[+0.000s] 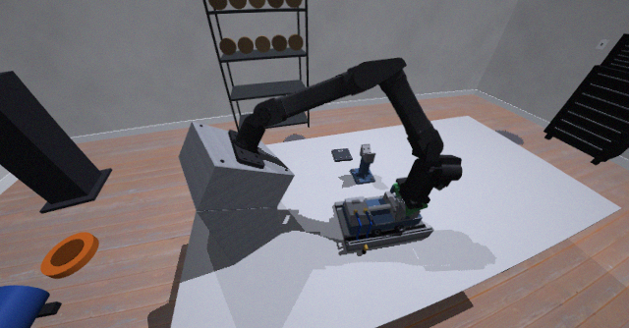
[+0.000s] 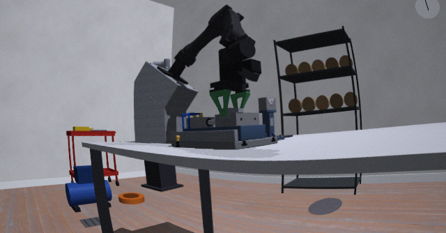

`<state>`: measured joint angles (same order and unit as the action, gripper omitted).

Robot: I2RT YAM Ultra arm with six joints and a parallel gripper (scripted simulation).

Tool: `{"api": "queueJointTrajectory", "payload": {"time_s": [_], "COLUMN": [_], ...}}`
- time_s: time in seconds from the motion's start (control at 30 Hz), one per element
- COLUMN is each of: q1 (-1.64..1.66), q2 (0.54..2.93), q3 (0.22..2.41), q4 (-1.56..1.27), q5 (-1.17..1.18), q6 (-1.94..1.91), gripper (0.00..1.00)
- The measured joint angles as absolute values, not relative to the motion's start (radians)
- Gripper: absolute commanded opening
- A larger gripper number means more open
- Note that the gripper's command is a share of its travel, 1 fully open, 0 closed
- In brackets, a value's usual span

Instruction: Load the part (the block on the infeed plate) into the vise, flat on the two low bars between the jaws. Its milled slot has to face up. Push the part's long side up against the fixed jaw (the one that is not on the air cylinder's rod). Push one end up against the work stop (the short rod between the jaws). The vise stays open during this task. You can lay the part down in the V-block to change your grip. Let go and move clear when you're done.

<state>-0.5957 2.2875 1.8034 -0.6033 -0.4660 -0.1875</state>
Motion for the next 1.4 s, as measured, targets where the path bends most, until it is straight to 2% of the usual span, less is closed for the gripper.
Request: {"api": "queueJointTrajectory", "payload": {"time_s": [1.4], "q1": [-0.596], "q2": [2.292], "q3": [1.817], "q4": [-0.62], "q5": [-0.466], "q6": [-0.186], "gripper": [0.0]}}
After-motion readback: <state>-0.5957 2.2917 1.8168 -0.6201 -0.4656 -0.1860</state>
